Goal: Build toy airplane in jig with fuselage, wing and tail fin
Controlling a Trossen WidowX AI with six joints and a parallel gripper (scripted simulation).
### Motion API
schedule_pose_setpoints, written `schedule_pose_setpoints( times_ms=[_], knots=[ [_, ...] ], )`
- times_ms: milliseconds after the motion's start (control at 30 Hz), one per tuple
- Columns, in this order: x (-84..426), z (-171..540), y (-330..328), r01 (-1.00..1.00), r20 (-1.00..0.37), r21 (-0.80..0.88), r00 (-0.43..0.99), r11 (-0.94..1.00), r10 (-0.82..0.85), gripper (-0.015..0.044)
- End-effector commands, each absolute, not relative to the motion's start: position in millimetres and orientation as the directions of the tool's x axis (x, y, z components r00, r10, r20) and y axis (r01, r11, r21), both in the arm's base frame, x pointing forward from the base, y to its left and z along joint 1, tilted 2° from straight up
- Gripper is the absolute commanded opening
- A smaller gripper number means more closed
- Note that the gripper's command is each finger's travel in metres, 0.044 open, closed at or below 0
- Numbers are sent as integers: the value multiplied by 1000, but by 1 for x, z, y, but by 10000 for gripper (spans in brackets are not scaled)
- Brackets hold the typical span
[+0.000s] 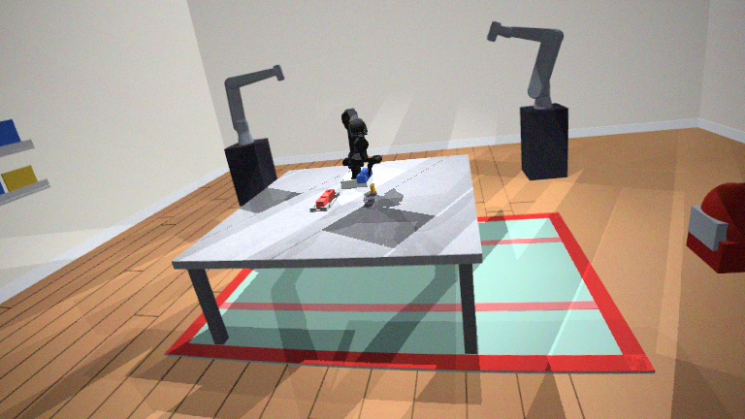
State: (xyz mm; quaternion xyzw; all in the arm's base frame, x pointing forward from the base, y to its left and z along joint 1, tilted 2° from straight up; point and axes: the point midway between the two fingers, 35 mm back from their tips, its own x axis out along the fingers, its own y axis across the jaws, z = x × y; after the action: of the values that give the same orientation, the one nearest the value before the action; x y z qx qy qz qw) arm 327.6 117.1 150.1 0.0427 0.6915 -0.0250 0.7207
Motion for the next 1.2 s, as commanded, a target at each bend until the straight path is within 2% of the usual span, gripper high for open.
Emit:
schedule_pose_setpoints(
  times_ms=[0,633,1167],
  knots=[
    [331,152,106,163,-998,31,53,986,22,0],
    [335,141,46,486,-999,47,42,873,31,0],
    [332,131,-5,727,-999,51,43,685,29,0]
  ],
)
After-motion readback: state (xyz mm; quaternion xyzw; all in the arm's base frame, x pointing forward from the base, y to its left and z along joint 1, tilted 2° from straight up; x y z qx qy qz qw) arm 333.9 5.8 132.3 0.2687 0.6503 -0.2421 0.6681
